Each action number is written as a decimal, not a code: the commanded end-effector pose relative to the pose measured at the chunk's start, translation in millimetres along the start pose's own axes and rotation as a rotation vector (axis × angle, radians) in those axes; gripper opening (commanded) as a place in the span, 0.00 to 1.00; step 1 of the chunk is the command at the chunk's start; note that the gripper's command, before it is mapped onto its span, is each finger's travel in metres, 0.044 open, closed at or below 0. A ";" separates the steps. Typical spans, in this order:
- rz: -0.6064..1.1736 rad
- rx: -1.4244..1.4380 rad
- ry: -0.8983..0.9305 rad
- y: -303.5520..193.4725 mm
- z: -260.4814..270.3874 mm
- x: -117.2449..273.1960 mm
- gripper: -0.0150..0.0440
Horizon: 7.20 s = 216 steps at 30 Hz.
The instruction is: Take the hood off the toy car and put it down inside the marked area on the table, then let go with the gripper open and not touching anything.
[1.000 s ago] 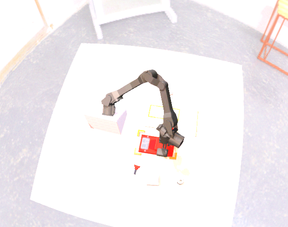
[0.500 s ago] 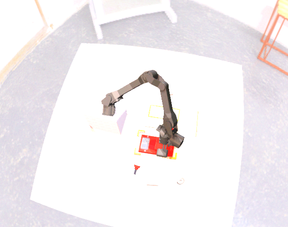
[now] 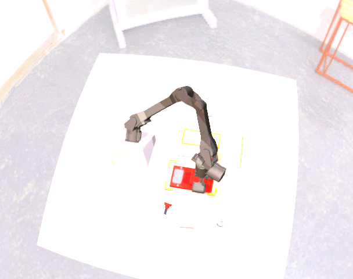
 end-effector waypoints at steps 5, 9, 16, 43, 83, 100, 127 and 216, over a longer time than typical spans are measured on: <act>0.000 0.001 -0.001 0.3 0.1 2.8 0.44; 0.000 0.001 -0.001 0.4 0.0 5.4 0.26; 0.000 0.001 -0.001 0.4 -0.2 10.0 0.25; 0.000 0.000 -0.002 0.2 -0.3 27.8 0.25; 0.007 -0.011 -0.015 22.8 83.5 70.7 0.25; 0.004 -0.008 -0.014 25.0 149.3 72.9 0.25; 0.001 -0.003 0.008 8.6 226.6 73.4 0.25; 0.001 -0.002 0.008 10.1 226.6 16.1 0.25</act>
Point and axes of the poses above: the point midway between the two fingers, 35 mm back from their tips, its own x axis back along the fingers, its own z axis across the jaws, y = z × x, the point moved 8 cm from there along x, back along the fingers, and after that the axes turned 10 degrees about x, right-handed, at the moved point
